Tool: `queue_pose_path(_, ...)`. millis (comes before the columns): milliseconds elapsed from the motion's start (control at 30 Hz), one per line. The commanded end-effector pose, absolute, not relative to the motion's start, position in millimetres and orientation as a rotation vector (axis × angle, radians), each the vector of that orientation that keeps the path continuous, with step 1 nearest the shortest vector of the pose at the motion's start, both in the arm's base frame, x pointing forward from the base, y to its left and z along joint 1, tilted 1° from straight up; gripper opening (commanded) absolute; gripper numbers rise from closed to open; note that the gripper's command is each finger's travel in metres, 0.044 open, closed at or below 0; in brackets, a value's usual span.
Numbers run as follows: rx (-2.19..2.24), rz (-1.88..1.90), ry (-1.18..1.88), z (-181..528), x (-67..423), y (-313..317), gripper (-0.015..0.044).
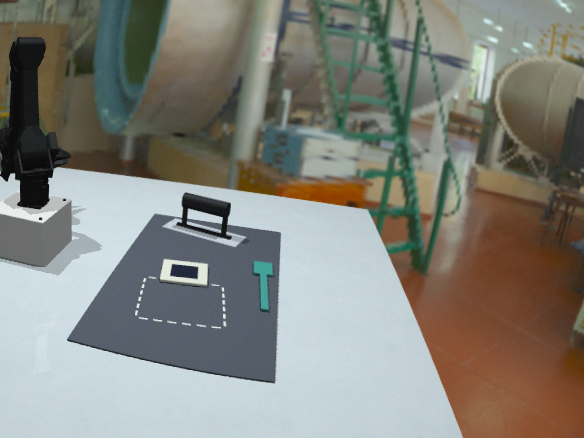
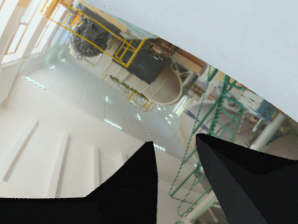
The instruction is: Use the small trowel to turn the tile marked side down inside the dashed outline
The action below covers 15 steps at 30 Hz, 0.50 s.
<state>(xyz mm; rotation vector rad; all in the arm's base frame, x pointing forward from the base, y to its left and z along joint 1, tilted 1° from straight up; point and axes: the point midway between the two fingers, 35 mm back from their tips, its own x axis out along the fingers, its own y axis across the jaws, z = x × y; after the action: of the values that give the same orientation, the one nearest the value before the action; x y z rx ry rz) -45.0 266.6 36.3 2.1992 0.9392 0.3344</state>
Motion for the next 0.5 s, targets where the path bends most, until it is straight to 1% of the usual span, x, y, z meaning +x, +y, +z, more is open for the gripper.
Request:
queue_pose_path(0,2.189,0.314,0.953,33.3,-43.4,268.1,0.0205)
queue_pose_path(67,2.19,0.282,0.967,29.8,-41.1,270.9,0.0258)
queue_pose_path(100,2.202,0.263,0.971,28.5,-40.1,273.1,0.027)
queue_pose_path(467,2.388,0.047,0.988,17.8,-27.8,299.1,0.027)
